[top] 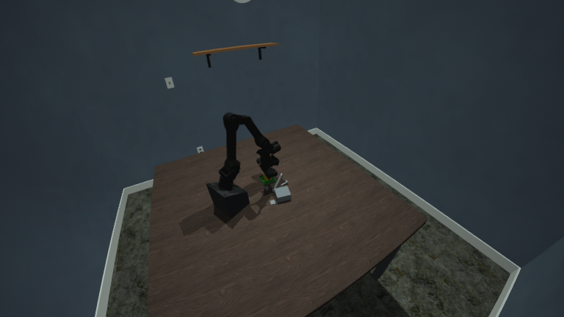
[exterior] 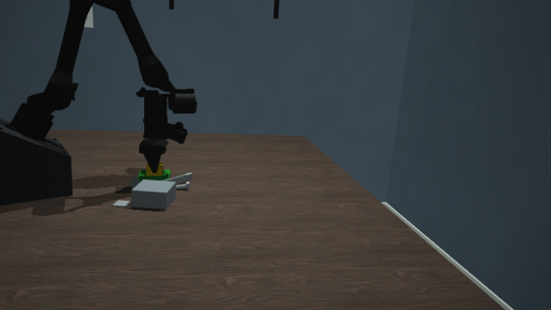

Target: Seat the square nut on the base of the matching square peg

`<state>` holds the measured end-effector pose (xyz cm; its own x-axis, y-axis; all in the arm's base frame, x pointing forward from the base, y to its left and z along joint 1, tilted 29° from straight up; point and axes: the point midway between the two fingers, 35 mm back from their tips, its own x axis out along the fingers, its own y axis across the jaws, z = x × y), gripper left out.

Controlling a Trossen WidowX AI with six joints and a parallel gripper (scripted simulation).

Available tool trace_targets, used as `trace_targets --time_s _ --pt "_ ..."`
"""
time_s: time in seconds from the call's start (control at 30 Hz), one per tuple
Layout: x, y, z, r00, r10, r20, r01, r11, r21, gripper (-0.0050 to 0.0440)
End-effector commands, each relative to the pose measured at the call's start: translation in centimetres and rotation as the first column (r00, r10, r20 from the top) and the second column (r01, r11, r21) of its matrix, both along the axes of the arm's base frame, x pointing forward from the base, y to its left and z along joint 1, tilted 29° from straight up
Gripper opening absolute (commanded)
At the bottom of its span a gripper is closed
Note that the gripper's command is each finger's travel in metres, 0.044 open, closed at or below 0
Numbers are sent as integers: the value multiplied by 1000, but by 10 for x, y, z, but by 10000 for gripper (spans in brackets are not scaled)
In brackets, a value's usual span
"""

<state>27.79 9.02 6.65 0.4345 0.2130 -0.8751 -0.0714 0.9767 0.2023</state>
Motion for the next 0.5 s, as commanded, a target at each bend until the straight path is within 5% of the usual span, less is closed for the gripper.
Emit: trace_targets --time_s 0.0,0.33,0.47 --pt "0 0 0 1000 1 0 -1 1000 0 24" --pt "0 0 0 1000 1 0 -1 1000 0 260" --pt "0 0 0 1000 1 0 -1 1000 0 260"
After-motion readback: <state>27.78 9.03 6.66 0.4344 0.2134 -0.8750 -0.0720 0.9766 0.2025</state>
